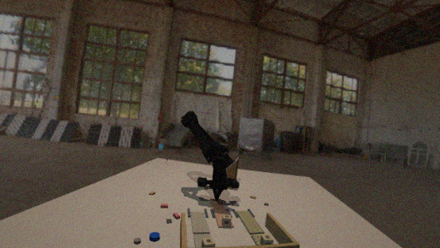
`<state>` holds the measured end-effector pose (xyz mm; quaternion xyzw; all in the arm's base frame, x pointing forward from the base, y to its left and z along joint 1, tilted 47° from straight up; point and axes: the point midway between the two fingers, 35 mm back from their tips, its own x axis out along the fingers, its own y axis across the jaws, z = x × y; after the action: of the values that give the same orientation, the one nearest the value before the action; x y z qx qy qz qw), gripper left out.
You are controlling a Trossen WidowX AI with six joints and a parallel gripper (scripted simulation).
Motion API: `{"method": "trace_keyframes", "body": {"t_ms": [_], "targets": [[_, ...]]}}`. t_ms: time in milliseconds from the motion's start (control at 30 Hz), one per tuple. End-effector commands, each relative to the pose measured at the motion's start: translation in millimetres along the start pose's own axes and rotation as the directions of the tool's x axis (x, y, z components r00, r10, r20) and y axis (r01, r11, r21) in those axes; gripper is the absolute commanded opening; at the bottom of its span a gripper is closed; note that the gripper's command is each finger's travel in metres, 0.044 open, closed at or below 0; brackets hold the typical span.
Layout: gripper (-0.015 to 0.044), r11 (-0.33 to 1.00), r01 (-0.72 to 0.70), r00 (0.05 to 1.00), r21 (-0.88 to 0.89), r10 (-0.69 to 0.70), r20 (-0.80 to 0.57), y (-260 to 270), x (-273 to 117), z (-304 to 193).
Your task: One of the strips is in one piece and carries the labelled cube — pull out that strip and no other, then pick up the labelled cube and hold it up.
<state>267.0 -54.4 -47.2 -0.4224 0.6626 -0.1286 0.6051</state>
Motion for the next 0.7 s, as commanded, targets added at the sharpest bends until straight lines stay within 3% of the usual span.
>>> {"method": "trace_keyframes", "body": {"t_ms": [0, 667], "targets": [[0.0000, 1.000, 0.000, 1.000, -0.014, -0.001, -0.030, 0.8, 4.7, -16.3], [0.0000, 1.000, 0.000, 1.000, -0.015, -0.001, -0.031, 0.6, 4.1, -42.1]]}}
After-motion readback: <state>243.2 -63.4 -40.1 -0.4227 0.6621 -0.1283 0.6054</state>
